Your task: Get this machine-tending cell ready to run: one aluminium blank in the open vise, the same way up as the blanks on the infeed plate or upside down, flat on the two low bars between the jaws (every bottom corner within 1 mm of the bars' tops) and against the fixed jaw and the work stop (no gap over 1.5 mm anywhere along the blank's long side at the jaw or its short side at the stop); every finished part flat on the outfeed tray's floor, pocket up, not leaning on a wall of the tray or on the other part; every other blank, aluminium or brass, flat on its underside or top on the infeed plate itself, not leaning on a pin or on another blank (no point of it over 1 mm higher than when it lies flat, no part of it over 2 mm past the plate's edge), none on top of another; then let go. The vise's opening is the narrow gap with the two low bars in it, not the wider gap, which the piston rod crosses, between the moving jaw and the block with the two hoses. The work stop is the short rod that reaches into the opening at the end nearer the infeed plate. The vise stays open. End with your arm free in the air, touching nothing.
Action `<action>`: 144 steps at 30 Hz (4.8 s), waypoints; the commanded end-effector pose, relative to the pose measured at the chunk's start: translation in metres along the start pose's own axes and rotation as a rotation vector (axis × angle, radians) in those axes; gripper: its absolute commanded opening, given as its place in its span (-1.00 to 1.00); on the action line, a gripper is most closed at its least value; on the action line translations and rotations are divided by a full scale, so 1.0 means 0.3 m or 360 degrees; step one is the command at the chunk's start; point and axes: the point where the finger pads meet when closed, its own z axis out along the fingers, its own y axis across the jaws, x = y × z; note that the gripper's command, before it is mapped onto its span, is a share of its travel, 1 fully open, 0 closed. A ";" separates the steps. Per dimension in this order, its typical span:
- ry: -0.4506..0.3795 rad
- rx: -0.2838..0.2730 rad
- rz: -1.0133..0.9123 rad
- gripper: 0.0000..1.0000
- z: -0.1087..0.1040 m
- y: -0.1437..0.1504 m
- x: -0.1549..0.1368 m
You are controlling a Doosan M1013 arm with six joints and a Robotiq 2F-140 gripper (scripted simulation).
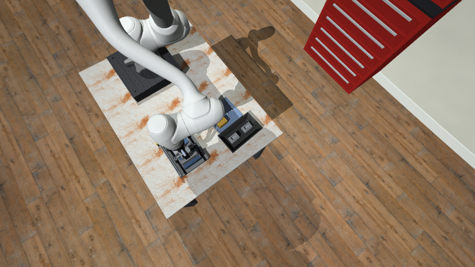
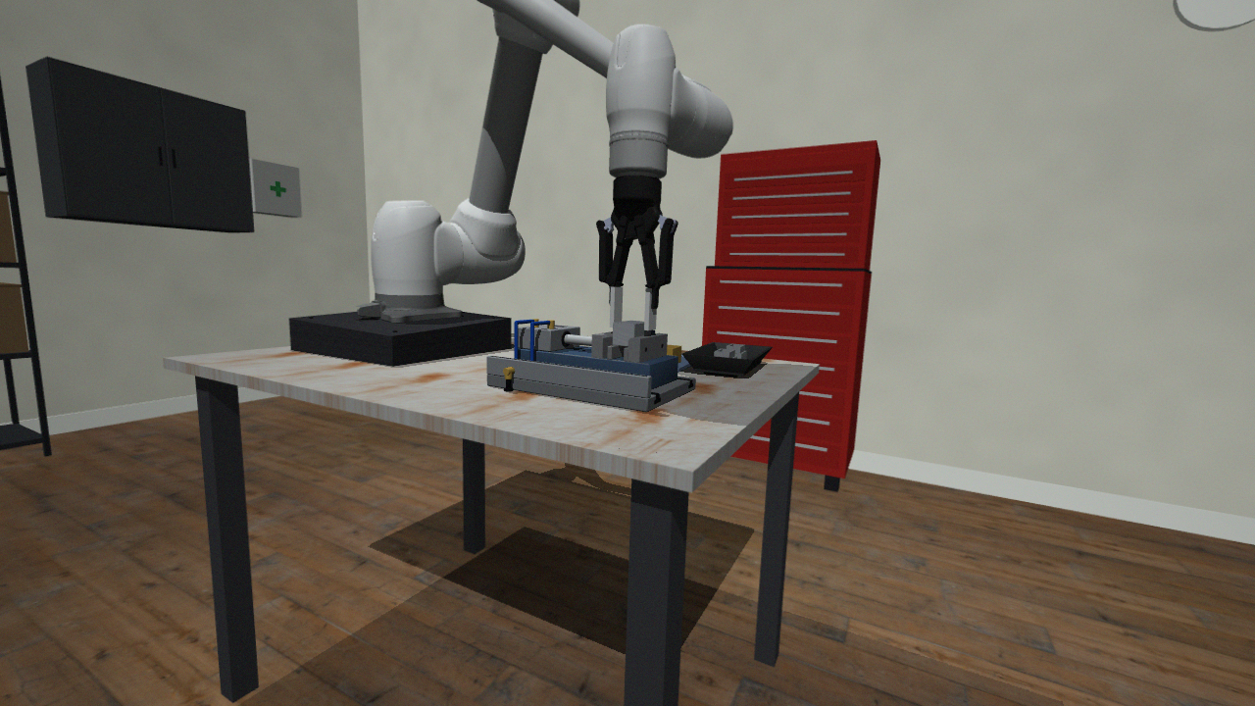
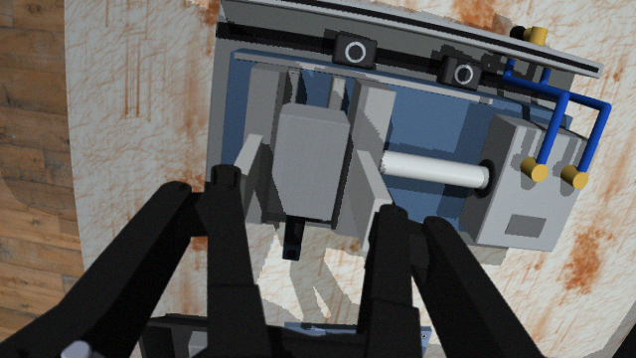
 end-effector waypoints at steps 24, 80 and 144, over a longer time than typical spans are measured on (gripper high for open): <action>0.0000 -0.0001 0.0000 -0.20 0.001 0.001 0.000; 0.0000 -0.0001 0.0000 -1.00 -0.262 0.001 0.000; 0.0000 -0.0001 0.0000 -1.00 -0.262 0.001 0.000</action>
